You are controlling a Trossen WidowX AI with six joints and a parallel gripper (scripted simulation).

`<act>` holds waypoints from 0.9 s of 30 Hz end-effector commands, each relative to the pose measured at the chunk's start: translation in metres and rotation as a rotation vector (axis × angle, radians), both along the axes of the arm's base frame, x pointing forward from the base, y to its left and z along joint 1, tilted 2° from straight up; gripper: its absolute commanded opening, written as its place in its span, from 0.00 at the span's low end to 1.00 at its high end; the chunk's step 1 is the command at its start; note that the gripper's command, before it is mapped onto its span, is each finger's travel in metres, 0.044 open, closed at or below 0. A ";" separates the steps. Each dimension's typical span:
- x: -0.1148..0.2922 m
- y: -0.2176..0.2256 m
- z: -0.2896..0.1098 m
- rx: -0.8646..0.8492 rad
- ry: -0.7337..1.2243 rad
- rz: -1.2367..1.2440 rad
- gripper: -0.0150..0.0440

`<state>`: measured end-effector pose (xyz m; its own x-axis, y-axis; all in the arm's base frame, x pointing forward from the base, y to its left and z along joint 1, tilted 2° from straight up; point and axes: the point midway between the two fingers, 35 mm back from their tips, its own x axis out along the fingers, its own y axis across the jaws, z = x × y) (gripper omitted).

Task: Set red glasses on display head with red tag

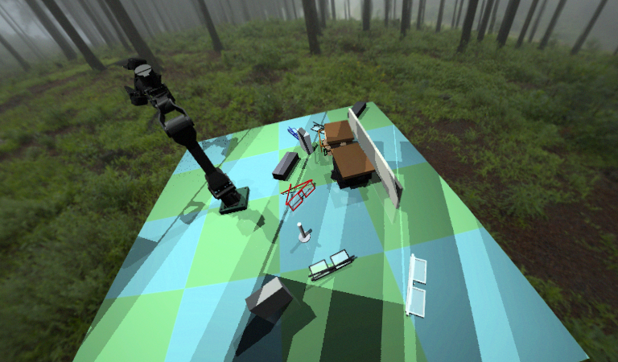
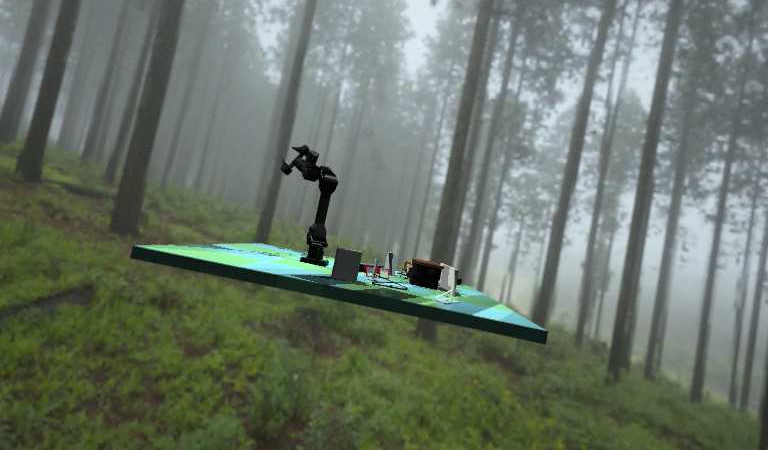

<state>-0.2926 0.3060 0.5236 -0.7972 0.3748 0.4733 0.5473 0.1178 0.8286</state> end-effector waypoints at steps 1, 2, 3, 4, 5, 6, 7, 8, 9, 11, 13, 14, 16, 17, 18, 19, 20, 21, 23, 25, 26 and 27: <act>0.000 0.000 0.000 0.000 0.000 0.000 0.98; 0.000 0.000 0.000 0.000 0.000 0.000 1.00; 0.000 0.000 0.000 0.000 0.000 0.000 1.00; 0.000 0.000 0.000 0.000 0.000 0.000 1.00; 0.000 0.000 0.000 0.000 0.000 0.000 1.00; 0.000 0.000 0.000 0.000 0.000 0.000 1.00; 0.000 0.000 0.000 0.000 0.000 0.000 1.00; 0.000 0.000 0.000 0.000 0.000 0.000 1.00; 0.001 0.002 -0.001 0.001 -0.005 -0.010 0.96; 0.013 0.020 -0.009 0.012 -0.046 -0.086 0.87; 0.033 0.045 -0.022 0.026 -0.112 -0.199 0.78; 0.044 0.057 -0.029 0.032 -0.147 -0.254 0.73; 0.067 0.079 -0.043 0.041 -0.219 -0.361 0.64; 0.079 0.089 -0.050 0.044 -0.257 -0.413 0.60; 0.092 0.099 -0.057 0.046 -0.296 -0.463 0.59; 0.106 0.108 -0.064 0.045 -0.334 -0.515 0.59; 0.121 0.116 -0.070 0.044 -0.372 -0.566 0.59; 0.135 0.124 -0.077 0.042 -0.411 -0.614 0.59; 0.165 0.136 -0.091 0.034 -0.491 -0.707 0.59; 0.196 0.147 -0.105 0.022 -0.574 -0.794 0.59; 0.211 0.151 -0.112 0.014 -0.617 -0.835 0.59; 0.227 0.154 -0.120 0.005 -0.661 -0.875 0.59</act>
